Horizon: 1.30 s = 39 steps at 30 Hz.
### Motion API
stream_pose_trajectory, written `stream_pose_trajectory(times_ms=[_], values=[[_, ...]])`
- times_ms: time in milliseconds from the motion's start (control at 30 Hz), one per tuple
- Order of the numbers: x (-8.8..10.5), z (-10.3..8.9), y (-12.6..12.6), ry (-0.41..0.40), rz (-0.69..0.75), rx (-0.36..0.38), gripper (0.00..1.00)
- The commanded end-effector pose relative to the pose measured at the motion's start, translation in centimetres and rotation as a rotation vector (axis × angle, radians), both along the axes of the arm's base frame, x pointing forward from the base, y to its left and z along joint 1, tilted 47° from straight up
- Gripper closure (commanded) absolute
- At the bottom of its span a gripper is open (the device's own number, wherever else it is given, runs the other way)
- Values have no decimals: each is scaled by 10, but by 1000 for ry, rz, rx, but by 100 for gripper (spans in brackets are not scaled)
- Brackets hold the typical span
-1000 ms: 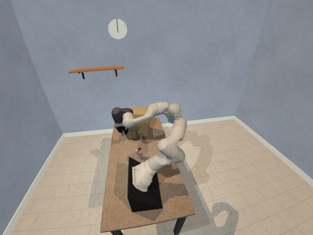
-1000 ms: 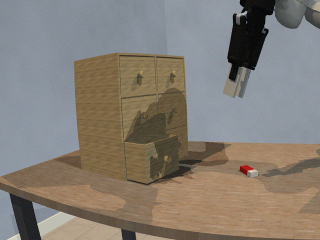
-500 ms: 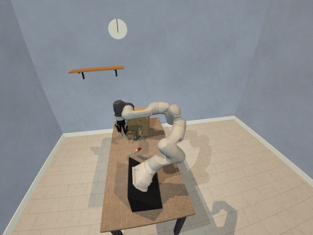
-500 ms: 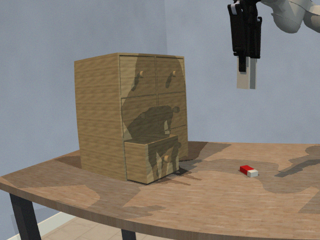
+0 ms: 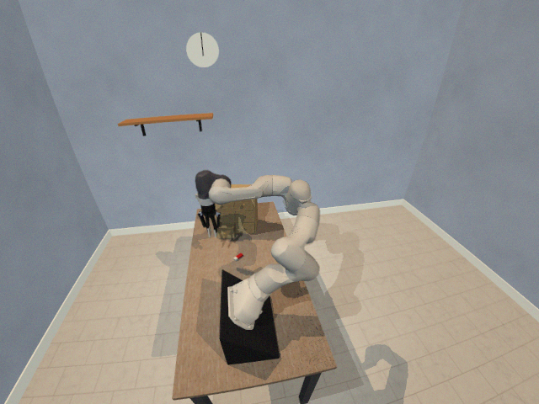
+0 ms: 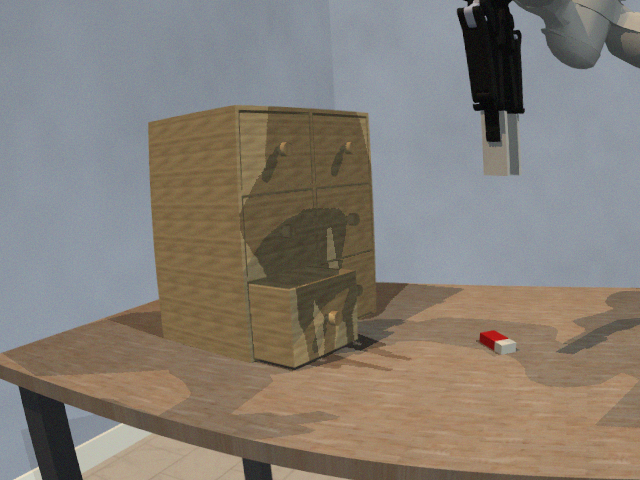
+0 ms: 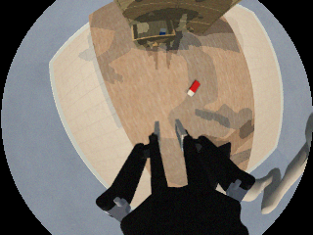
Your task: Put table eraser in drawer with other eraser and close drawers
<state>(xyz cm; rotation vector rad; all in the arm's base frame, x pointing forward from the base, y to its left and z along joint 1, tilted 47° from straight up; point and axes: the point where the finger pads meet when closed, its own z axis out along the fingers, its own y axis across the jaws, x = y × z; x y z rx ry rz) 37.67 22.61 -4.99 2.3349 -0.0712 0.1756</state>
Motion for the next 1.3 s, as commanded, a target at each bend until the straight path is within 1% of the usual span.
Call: stream_pose_trajectory(times_ms=[0, 567, 600, 1267], values=[[-2, 1, -2, 24, 10, -8, 80], [-2, 1, -2, 24, 10, -8, 80], [-1, 0, -1, 13, 8, -4, 0], [-1, 0, -1, 13, 8, -4, 0]])
